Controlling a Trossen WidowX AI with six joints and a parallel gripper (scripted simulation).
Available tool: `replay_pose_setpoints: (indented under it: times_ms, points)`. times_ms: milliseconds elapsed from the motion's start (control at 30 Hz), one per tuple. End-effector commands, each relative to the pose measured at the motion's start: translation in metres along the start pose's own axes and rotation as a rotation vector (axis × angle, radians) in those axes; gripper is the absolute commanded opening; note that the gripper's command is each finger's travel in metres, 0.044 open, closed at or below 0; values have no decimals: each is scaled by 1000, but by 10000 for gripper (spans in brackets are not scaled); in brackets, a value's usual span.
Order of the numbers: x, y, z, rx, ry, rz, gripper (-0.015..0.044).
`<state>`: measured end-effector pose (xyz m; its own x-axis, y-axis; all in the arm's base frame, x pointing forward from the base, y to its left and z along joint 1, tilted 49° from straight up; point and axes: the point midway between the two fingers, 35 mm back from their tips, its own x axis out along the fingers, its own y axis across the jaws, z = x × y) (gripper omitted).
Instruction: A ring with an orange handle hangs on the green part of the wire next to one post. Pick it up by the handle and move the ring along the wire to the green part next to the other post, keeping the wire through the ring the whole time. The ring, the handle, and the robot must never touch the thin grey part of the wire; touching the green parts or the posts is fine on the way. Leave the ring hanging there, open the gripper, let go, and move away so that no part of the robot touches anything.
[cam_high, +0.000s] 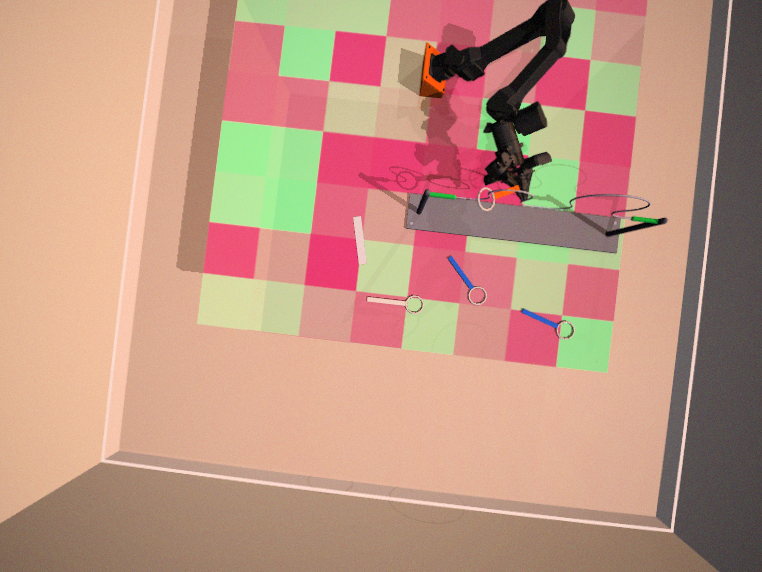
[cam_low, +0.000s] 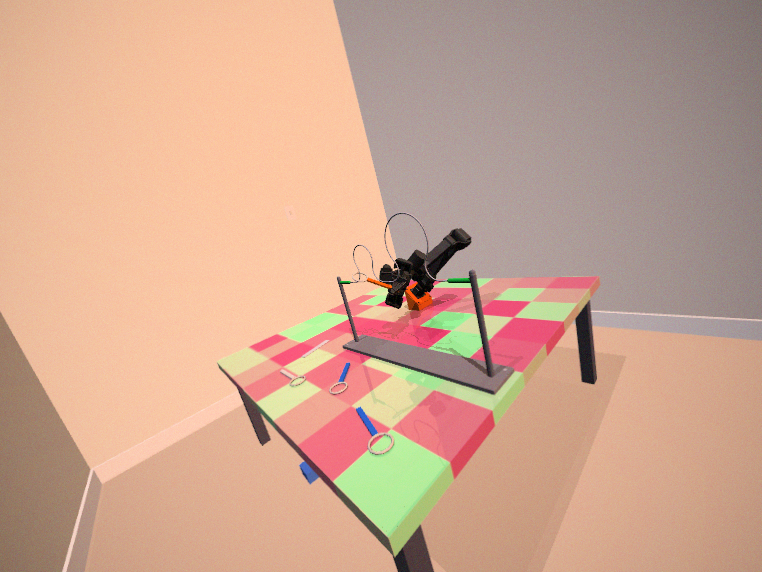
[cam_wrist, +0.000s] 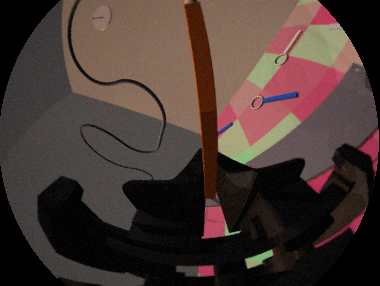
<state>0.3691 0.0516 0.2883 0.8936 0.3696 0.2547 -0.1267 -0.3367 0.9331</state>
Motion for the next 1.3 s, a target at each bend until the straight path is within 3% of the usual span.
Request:
replay_pose_setpoints:
  times_ms: [0, 1267]
  points:
    - [-2, -16, 3, -78, -8, -42, -150]
    - [-45, -127, 60, -801, 88, -380, -150]
